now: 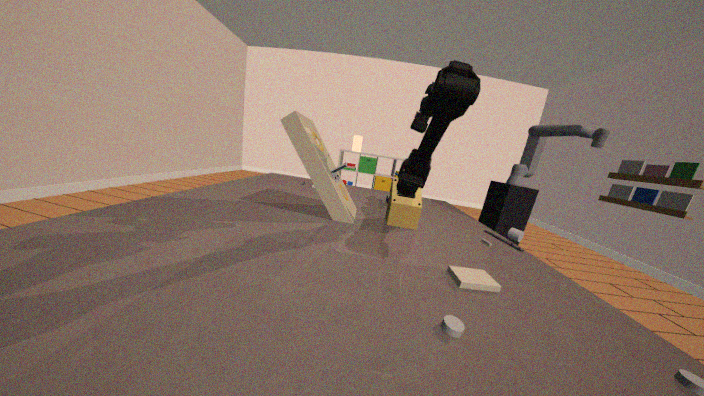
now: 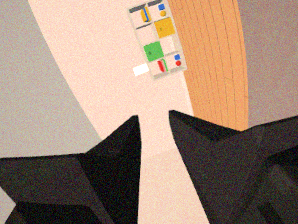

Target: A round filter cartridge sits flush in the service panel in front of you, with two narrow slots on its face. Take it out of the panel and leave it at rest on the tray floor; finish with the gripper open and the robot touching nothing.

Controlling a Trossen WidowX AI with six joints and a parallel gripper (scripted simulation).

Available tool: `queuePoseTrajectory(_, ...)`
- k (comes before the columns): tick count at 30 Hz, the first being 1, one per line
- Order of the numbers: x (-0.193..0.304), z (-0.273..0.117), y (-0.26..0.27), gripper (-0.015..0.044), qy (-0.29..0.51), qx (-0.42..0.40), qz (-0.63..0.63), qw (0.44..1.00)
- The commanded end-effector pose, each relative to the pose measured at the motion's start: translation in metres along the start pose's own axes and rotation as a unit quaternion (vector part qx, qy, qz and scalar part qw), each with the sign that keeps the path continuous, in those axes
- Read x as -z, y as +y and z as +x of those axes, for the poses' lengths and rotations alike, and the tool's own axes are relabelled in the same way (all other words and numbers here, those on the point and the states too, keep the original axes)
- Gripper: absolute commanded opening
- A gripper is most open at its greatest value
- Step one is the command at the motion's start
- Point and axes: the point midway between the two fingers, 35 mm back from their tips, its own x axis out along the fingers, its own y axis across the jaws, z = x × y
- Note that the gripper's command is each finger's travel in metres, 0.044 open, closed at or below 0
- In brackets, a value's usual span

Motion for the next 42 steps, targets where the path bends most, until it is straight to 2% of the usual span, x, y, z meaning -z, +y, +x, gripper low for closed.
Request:
queuePoseTrajectory(1, 0.056, 0.000, -0.023, 0.0103, 0.096, 0.036, -0.085, 0.991)
queuePoseTrajectory(6, 0.132, -0.016, -0.062, 0.0103, 0.238, 0.076, -0.203, 0.947)
queuePoseTrajectory(11, 0.195, -0.047, -0.107, 0.0103, 0.375, 0.104, -0.302, 0.870)
queuePoseTrajectory(17, 0.253, -0.108, -0.169, 0.0103, 0.542, 0.124, -0.395, 0.731)
queuePoseTrajectory(22, 0.277, -0.167, -0.215, 0.0103, 0.660, 0.131, -0.435, 0.599)
queuePoseTrajectory(24, 0.279, -0.175, -0.221, 0.0103, 0.675, 0.131, -0.437, 0.580)
queuePoseTrajectory(42, 0.289, -0.172, -0.232, 0.0103, 0.673, 0.132, -0.440, 0.579)
